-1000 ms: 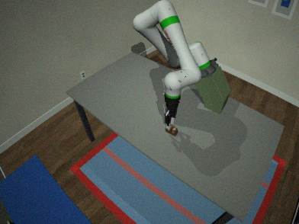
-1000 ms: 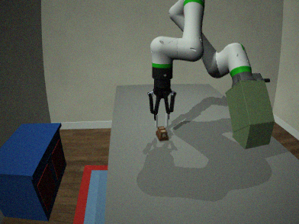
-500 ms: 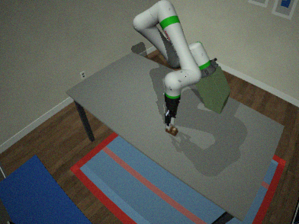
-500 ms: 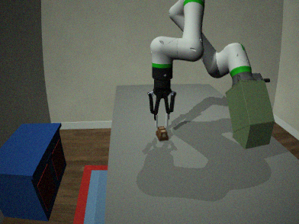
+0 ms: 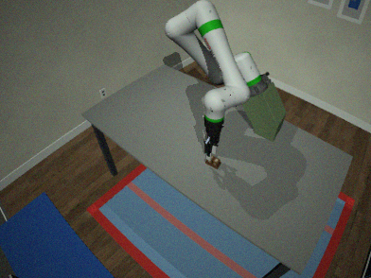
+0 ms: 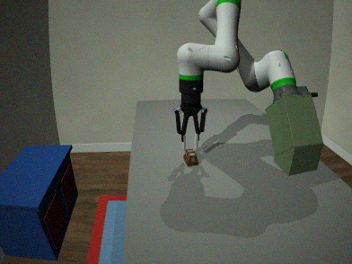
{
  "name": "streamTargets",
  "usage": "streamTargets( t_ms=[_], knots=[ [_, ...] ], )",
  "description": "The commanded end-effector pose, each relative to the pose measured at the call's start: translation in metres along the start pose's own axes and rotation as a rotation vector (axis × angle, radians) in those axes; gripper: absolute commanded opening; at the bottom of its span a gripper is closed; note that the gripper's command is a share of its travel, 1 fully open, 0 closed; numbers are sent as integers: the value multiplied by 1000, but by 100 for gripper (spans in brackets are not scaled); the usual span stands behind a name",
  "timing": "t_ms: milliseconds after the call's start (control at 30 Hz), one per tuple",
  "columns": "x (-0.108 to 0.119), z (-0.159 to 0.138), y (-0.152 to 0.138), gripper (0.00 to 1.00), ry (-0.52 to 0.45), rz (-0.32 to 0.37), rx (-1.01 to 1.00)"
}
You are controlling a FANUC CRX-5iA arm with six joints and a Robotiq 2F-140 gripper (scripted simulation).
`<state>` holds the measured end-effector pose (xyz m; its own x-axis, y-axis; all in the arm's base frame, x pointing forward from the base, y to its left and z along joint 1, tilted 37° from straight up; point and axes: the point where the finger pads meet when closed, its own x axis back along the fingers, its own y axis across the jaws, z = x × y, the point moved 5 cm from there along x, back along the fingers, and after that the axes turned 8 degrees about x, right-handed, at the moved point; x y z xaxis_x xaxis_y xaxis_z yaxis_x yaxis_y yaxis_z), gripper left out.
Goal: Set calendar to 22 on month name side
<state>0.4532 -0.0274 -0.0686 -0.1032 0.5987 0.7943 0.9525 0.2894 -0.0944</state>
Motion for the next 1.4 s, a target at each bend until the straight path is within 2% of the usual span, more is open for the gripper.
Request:
streamTargets(
  t_ms=[0, 733, 1367],
  knots=[
    [0, 0, 0, 29, 0, 0, 0],
    [-28, 0, 0, 29, 0, 0, 0],
    [-30, 0, 0, 29, 0, 0, 0]
  ],
)
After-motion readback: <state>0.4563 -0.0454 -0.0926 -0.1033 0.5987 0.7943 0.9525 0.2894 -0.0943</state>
